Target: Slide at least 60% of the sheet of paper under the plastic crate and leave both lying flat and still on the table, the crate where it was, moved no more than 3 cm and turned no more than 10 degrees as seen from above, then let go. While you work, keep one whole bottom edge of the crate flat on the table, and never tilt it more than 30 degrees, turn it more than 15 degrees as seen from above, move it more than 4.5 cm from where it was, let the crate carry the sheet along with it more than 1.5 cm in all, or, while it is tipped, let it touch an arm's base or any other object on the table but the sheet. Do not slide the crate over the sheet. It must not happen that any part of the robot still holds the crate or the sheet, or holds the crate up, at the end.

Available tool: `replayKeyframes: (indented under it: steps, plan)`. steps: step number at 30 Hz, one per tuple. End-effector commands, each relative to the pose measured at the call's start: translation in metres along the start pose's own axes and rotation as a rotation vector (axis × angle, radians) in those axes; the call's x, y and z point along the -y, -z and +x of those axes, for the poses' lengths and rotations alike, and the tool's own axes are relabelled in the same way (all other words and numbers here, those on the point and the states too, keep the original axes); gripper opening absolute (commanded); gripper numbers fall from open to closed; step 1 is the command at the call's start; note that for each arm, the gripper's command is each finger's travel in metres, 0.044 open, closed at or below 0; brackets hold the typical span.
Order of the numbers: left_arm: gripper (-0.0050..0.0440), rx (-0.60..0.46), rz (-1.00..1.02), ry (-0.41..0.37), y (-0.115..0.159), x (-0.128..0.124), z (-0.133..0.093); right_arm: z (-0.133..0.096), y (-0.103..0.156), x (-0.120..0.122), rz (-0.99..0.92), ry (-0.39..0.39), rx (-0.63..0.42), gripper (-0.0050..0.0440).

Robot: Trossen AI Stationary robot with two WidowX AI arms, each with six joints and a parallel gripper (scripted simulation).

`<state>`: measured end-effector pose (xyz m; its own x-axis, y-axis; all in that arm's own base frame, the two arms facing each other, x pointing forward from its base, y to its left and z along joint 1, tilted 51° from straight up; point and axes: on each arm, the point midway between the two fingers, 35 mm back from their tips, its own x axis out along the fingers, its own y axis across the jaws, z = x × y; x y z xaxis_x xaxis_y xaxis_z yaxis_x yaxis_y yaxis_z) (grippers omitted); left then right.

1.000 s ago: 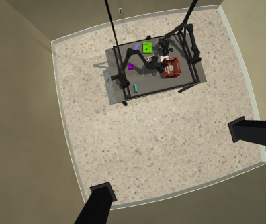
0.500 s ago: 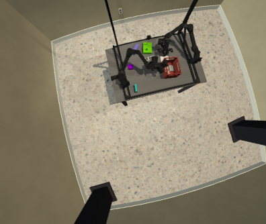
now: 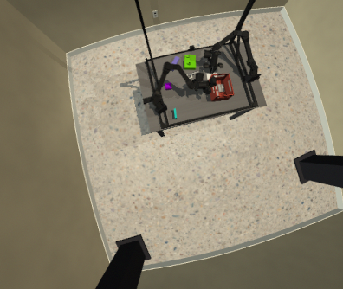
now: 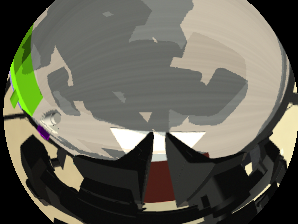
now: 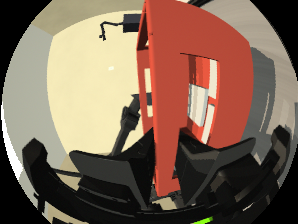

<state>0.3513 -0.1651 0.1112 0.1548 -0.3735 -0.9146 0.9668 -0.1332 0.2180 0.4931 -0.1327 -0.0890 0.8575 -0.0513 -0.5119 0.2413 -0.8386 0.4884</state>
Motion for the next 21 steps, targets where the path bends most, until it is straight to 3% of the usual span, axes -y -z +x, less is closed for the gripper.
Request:
replayKeyframes:
  steps: [1,21]
  plan:
    - [0.0060,0.002,0.001,0.025,0.003,0.005,0.009,-0.006,0.005,-0.043,0.000,-0.109,-0.011,0.0000]
    - [0.0060,0.002,0.001,0.025,0.014,0.006,0.016,-0.006,0.005,-0.043,0.000,-0.109,-0.011,0.0000]
